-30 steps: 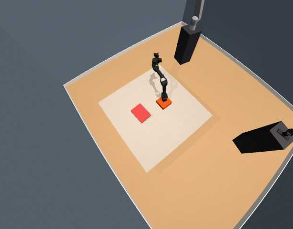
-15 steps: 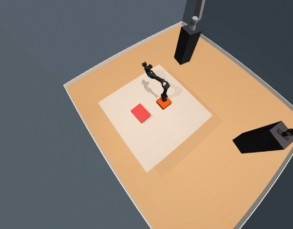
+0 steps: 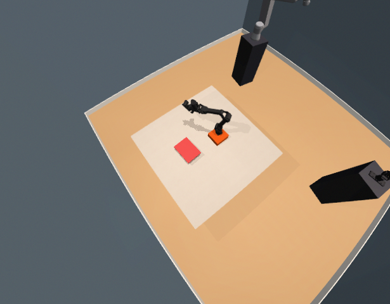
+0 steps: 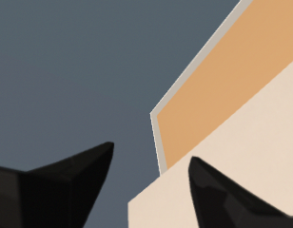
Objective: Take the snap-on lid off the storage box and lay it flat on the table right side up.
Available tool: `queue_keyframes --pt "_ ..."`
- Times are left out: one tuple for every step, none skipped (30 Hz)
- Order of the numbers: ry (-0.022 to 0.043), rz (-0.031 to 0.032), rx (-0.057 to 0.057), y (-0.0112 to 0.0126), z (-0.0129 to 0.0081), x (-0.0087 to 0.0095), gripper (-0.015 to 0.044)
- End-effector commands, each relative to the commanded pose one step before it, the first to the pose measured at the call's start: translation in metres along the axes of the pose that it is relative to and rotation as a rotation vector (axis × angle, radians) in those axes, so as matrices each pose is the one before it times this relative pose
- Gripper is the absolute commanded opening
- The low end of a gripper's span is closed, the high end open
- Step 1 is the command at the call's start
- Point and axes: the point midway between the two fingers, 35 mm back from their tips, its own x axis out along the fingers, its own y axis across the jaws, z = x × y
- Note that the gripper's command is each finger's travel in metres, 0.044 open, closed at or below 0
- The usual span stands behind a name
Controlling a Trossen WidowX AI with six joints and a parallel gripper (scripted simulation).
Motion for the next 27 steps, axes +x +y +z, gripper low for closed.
queue_keyframes --pt "0.15089 -0.00961 -0.0427 -0.01028 -0.04135 -0.01836 0.0235" --pt "0.05653 -0.00499 -0.0151 -0.00393 -0.0163 -0.00468 0.0235" --pt "0.05641 -0.00511 -0.0153 -0.00406 -0.01628 -0.00438 0.0235" --pt "0.05627 -0.00525 -0.0155 -0.00419 -0.01624 -0.00407 0.0235" --pt "0.05613 -0.00542 -0.0156 -0.00433 -0.0162 -0.00377 0.0235" --pt "0.05599 -0.0056 -0.0157 -0.00446 -0.01614 -0.00346 0.0235" --pt "0.05584 -0.0058 -0.0159 -0.00459 -0.01608 -0.00316 0.0235" --pt "0.00949 -0.00101 -0.0027 -0.00078 -0.00275 -0.00044 0.0235" --pt "0.02844 -0.00307 -0.0082 -0.00238 -0.00821 -0.00136 0.0235" --pt "0.04732 -0.00525 -0.0136 -0.00408 -0.01359 -0.00222 0.0235" --pt "0.05782 -0.00667 -0.0168 -0.00515 -0.01654 -0.00252 0.0235" --pt "0.05768 -0.00696 -0.0169 -0.0053 -0.01644 -0.0022 0.0235" --pt "0.05749 -0.00727 -0.017 -0.00545 -0.01631 -0.00188 0.0235" --pt "0.0573 -0.00759 -0.017 -0.00559 -0.01618 -0.00156 0.0235" --pt "0.0571 -0.00793 -0.017 -0.00574 -0.01603 -0.00125 0.0235" --pt "0.0569 -0.00829 -0.0171 -0.00588 -0.01586 -0.00095 0.0235" --pt "0.0567 -0.00866 -0.0171 -0.00602 -0.01569 -0.00065 0.0235" --pt "0.00802 -0.00126 -0.0024 -0.00085 -0.00222 -0.00001 0.0235" --pt "0.02402 -0.00382 -0.0072 -0.00258 -0.00662 -0.00006 0.0235" --pt "0.03995 -0.00653 -0.012 -0.00438 -0.01094 -0.00008 0.0235" --pt "0.05155 -0.00875 -0.0155 -0.0058 -0.014 0.00002 0.0235" --pt "0.0397 -0.007 -0.012 -0.00454 -0.0107 0.00024 0.0235" --pt "0.02376 -0.0043 -0.0072 -0.00274 -0.00637 0.00026 0.0235" --pt "0.00791 -0.00145 -0.0024 -0.00091 -0.00212 0.00012 0.0235" --pt "0.0 0.0 0.0 0.0 0.0 0.0 0.0235" --pt "0.0 0.0 0.0 0.0 0.0 0.0 0.0235" --pt "0.0 0.0 0.0 0.0 0.0 0.0 0.0235"
